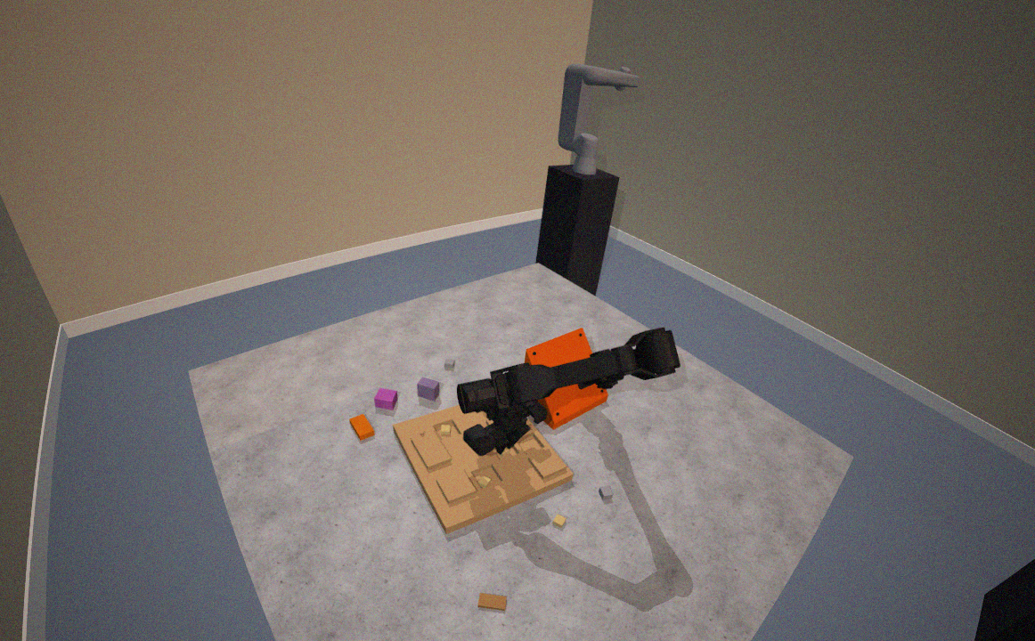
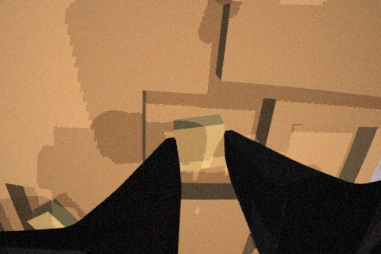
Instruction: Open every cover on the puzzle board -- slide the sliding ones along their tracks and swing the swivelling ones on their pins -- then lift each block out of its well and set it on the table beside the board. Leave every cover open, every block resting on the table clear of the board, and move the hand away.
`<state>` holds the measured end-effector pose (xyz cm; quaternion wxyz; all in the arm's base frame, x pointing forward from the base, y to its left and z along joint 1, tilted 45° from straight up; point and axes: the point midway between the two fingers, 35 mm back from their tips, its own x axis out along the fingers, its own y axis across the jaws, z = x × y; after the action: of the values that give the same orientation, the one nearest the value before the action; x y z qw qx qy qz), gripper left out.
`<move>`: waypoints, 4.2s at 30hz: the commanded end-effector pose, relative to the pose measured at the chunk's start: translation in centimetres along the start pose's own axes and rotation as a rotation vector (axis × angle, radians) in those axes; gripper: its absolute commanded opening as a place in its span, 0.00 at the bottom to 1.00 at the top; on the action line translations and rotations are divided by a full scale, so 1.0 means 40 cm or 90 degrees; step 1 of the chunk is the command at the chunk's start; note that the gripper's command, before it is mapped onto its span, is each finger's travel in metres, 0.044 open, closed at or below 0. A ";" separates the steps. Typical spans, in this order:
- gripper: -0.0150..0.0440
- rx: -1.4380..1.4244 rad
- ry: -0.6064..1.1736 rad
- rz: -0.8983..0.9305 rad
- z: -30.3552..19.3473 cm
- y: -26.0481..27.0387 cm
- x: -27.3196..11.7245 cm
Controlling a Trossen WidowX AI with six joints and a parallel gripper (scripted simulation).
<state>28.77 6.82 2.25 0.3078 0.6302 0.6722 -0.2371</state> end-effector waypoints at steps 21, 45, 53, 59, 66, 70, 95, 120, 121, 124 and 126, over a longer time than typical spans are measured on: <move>0.39 0.001 0.000 0.000 0.002 0.002 -0.060; 0.39 0.003 0.000 -0.001 0.004 0.002 -0.152; 0.39 0.003 0.000 -0.001 0.004 0.001 -0.202; 0.39 0.003 0.000 -0.001 0.003 -0.001 -0.236; 0.39 0.004 -0.006 -0.002 -0.045 0.009 -0.235; 0.39 0.005 -0.010 -0.002 -0.080 0.015 -0.235; 0.39 0.005 -0.016 0.000 -0.313 0.006 -0.233; 0.39 0.003 0.006 0.000 -0.532 -0.077 -0.242; 0.39 0.003 0.007 0.000 -0.534 -0.078 -0.242; 0.39 0.003 0.006 0.000 -0.534 -0.078 -0.239; 0.39 0.003 0.006 -0.001 -0.533 -0.076 -0.232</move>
<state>23.54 14.76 23.57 0.3046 0.6314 0.6727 -0.2366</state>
